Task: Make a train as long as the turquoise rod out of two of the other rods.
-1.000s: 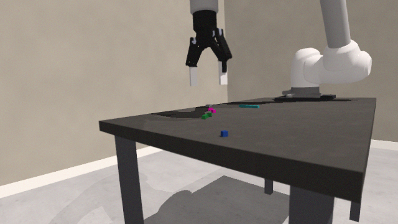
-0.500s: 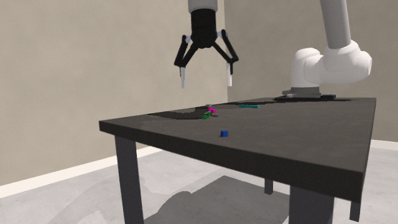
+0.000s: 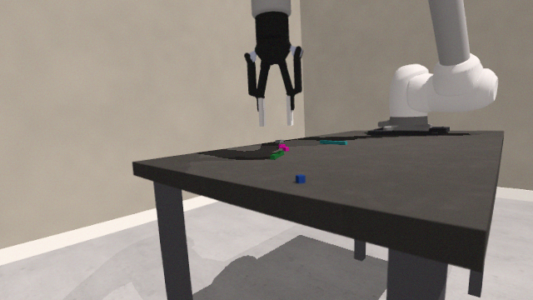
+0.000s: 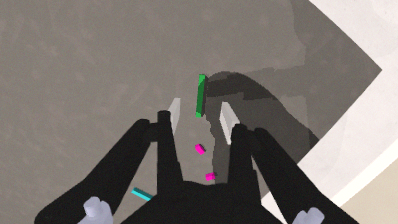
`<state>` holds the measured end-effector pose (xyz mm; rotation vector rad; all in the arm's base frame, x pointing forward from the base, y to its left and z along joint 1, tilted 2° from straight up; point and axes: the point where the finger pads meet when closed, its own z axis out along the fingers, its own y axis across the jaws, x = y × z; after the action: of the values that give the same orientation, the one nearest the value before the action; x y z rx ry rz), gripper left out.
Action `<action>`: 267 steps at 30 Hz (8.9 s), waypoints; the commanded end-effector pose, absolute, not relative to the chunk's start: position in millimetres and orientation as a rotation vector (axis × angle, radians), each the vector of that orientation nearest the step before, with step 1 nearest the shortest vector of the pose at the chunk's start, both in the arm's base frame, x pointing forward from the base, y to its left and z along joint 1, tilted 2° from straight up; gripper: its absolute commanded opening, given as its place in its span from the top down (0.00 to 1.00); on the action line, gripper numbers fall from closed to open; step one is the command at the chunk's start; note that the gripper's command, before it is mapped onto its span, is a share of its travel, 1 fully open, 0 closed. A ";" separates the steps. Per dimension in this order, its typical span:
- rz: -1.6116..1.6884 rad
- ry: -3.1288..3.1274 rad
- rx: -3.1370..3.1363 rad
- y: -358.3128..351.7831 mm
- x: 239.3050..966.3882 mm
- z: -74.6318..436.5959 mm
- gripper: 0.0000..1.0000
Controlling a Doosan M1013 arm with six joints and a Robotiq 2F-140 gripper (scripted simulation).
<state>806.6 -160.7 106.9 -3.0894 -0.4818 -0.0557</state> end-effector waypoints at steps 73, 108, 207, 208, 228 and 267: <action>-0.056 -0.482 -3.089 -160.1 808.1 61.2 0.77; -0.056 -0.482 -3.089 -160.0 808.3 55.1 0.77; -0.056 -0.482 -3.089 -159.7 808.8 38.3 0.88; -0.056 -0.482 -3.089 -159.7 808.8 38.3 0.88; -0.056 -0.482 -3.089 -159.7 808.8 38.4 0.88; -0.058 -0.822 -3.021 -162.4 781.0 138.2 0.88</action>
<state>795.0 -161.7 138.1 -3.0668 -0.6246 -0.0533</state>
